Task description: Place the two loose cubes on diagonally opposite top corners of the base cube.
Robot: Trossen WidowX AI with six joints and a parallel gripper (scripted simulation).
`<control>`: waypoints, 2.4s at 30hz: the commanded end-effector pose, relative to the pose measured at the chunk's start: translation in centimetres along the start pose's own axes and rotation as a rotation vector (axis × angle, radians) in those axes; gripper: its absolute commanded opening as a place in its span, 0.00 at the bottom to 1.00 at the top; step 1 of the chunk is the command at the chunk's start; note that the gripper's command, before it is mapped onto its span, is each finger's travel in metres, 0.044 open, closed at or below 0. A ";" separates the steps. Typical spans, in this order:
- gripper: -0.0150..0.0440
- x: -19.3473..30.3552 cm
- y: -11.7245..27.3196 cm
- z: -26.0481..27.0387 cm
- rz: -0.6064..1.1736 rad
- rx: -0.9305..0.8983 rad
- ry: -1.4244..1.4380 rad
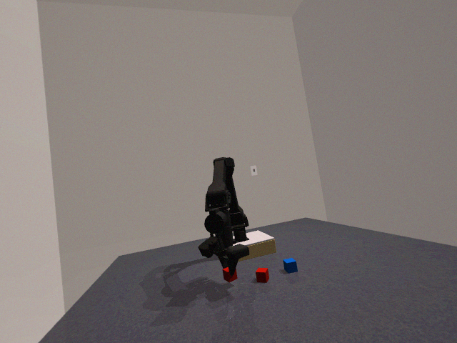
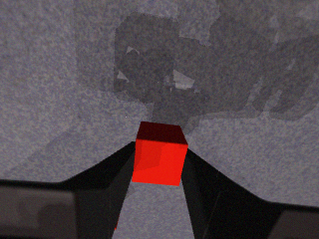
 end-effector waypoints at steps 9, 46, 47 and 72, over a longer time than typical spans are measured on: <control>0.43 -0.1 4.0 0.2 0.000 -0.013 -0.002; 0.43 6.1 7.4 1.6 0.002 -0.016 0.544; 0.43 6.4 7.4 1.6 0.002 -0.016 0.572; 0.43 14.3 5.8 2.0 0.002 -0.021 1.273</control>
Point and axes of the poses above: the point midway between the two fingers, 35 mm back from their tips, its own y axis back along the fingers, its own z axis across the jaws, x = y × z, the point moved 10 cm from there along y, back along the fingers, and after that the axes turned 13 degrees about -y, right-handed, at the moved point
